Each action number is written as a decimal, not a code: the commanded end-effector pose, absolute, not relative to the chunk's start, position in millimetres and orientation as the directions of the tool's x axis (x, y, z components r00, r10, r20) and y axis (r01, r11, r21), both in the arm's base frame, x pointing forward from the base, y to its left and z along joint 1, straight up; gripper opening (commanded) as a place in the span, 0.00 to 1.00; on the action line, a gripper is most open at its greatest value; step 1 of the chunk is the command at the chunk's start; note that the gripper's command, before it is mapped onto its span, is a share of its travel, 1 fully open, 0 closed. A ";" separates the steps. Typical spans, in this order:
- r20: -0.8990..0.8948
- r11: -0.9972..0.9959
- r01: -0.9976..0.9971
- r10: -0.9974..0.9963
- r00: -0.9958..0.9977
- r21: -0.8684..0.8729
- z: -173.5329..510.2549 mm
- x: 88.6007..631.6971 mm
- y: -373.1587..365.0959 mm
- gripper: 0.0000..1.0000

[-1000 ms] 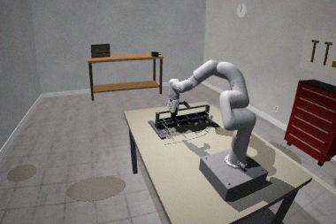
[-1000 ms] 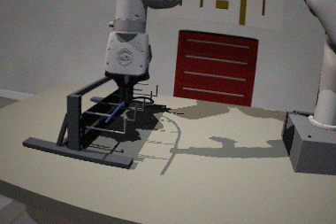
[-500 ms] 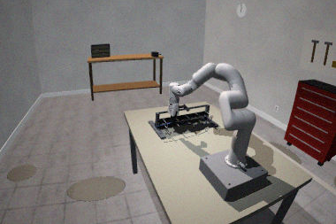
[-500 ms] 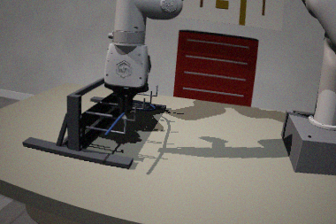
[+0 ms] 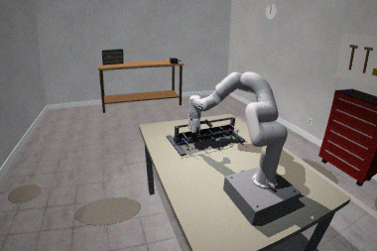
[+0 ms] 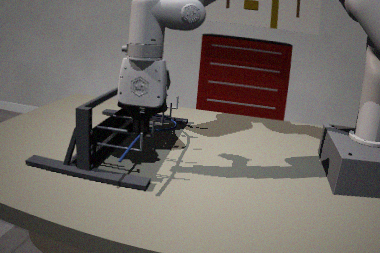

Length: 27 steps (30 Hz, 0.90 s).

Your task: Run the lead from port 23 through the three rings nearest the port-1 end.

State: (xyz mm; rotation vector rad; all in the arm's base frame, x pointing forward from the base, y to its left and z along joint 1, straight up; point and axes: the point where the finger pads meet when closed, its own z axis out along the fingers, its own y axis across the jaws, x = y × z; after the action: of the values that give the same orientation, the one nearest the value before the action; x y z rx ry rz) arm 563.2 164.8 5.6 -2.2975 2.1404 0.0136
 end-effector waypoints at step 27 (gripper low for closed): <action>-0.008 -0.071 -0.997 -0.997 0.071 0.000 0.9 566.2 165.5 0.00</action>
State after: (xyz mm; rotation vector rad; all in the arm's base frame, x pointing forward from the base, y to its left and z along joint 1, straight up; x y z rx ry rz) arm 563.7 164.9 -1.4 -2.2975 2.1403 0.0133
